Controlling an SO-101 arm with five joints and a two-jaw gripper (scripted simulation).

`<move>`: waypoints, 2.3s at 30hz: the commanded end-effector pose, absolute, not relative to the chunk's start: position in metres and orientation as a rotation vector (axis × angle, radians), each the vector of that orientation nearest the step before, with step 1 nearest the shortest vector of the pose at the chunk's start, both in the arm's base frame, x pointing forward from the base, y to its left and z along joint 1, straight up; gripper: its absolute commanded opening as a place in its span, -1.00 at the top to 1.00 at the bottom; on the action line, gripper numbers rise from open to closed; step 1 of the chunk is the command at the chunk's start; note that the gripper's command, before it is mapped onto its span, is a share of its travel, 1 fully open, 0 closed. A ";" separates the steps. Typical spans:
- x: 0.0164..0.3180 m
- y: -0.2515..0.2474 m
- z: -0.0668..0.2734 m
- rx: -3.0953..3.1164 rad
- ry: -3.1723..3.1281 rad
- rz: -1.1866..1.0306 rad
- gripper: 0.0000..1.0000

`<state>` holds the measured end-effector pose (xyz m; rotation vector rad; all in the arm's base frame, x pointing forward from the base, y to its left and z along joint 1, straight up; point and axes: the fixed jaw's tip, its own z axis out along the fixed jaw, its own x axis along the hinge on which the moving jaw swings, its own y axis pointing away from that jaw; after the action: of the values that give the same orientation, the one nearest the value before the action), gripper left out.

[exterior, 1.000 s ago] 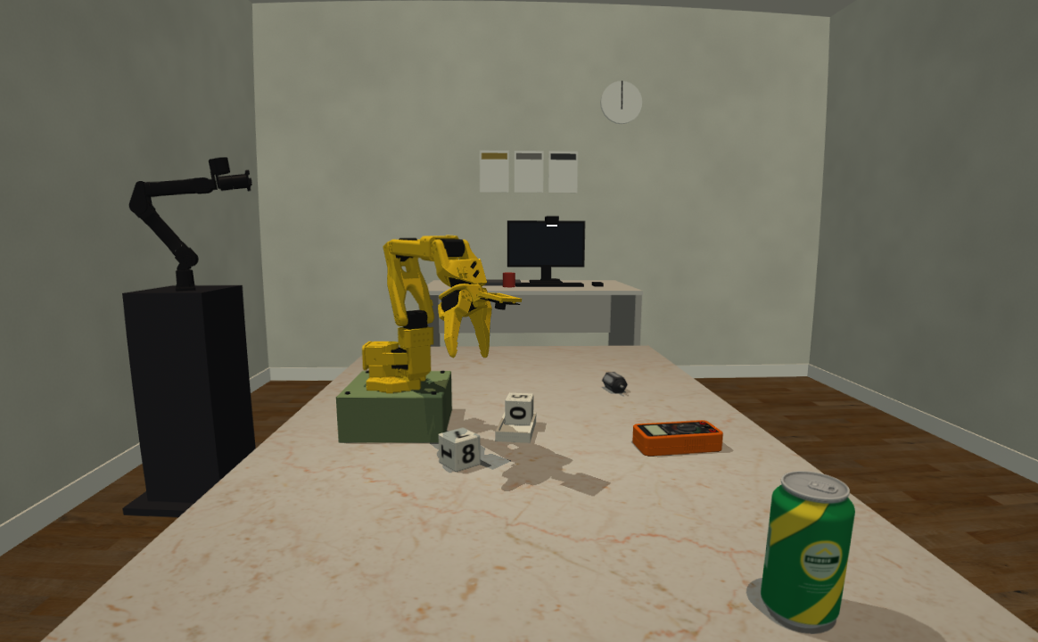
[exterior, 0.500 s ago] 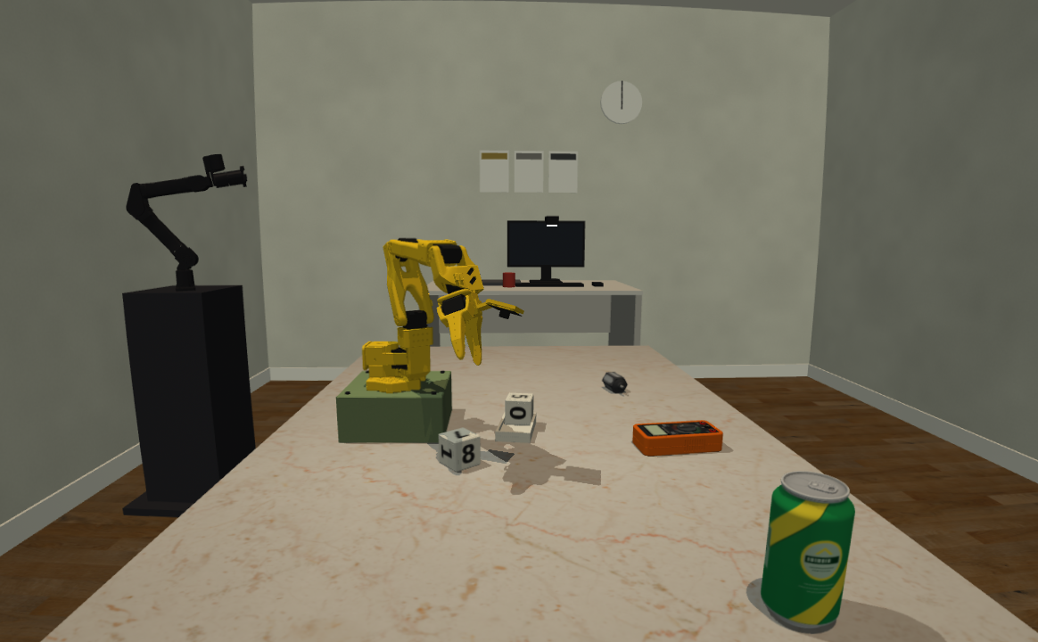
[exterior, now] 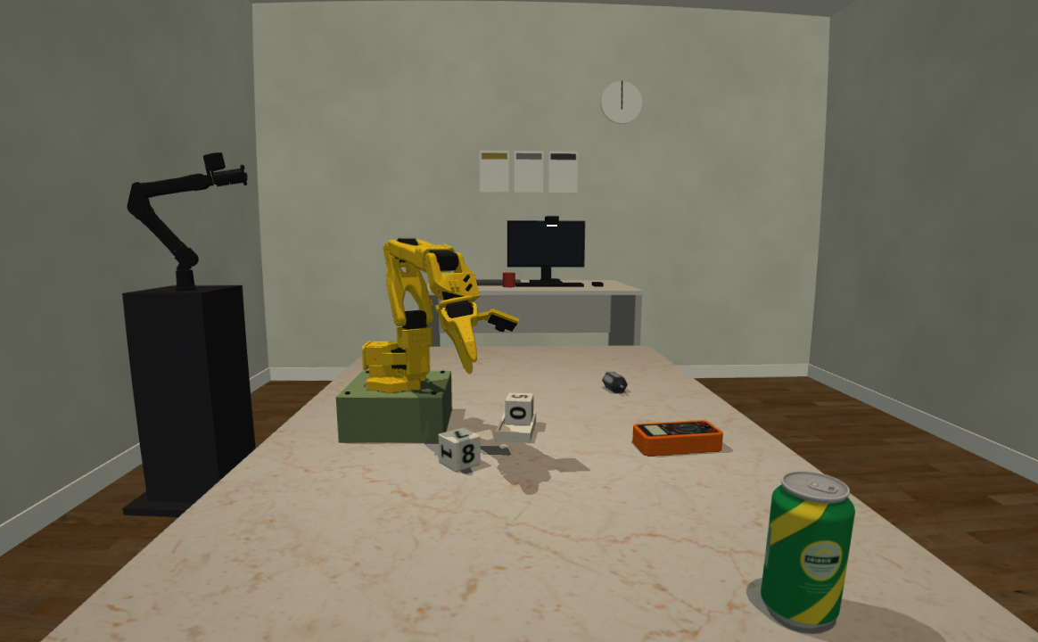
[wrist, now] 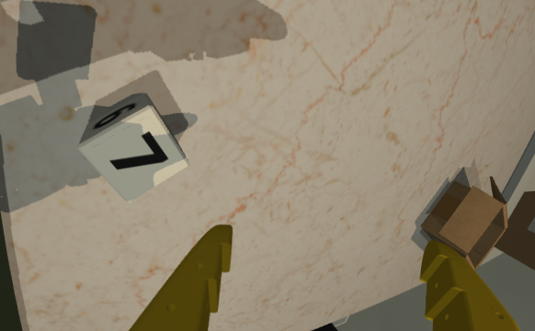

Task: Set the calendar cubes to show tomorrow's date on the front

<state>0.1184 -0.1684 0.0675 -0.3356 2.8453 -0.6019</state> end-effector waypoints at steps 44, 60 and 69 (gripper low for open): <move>0.099 -0.157 0.024 -1.036 2.877 -0.397 0.30; 0.081 -0.130 -0.015 -1.066 2.959 0.024 0.30; 0.082 -0.131 -0.015 -1.064 2.959 0.019 0.30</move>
<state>0.0830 -0.1309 -0.0138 -1.0618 2.9601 0.0116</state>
